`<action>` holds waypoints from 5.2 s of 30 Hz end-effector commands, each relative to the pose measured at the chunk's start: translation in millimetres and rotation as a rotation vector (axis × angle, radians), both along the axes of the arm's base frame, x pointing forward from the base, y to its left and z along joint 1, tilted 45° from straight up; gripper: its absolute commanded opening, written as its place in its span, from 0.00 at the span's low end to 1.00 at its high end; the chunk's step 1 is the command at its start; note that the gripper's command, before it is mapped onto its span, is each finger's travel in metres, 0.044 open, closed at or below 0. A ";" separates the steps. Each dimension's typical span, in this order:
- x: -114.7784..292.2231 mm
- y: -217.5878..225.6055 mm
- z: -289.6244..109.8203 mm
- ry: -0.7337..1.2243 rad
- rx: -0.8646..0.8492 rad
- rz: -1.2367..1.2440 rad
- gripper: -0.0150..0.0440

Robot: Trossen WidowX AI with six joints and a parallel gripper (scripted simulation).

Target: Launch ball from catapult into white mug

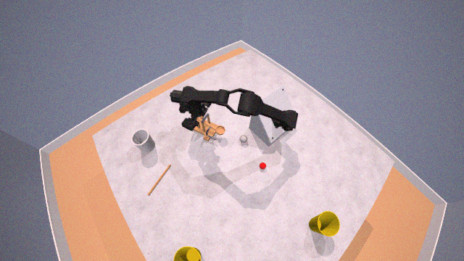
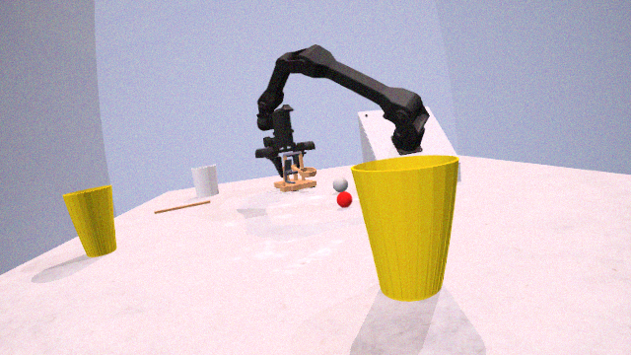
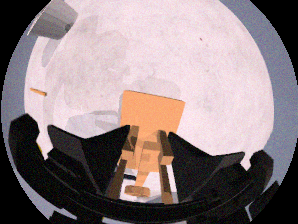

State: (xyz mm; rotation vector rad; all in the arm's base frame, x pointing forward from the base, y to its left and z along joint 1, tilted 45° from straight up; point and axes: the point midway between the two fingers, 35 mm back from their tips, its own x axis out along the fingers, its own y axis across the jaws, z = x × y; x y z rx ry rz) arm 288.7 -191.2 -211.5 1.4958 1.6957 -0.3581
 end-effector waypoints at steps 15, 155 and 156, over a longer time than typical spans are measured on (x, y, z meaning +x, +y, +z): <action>-2.7 -34.8 35.9 -0.077 -0.007 0.082 0.25; 17.0 6.7 17.5 -0.568 -0.038 0.594 1.00; 17.1 7.9 16.4 -0.568 -0.038 0.594 1.00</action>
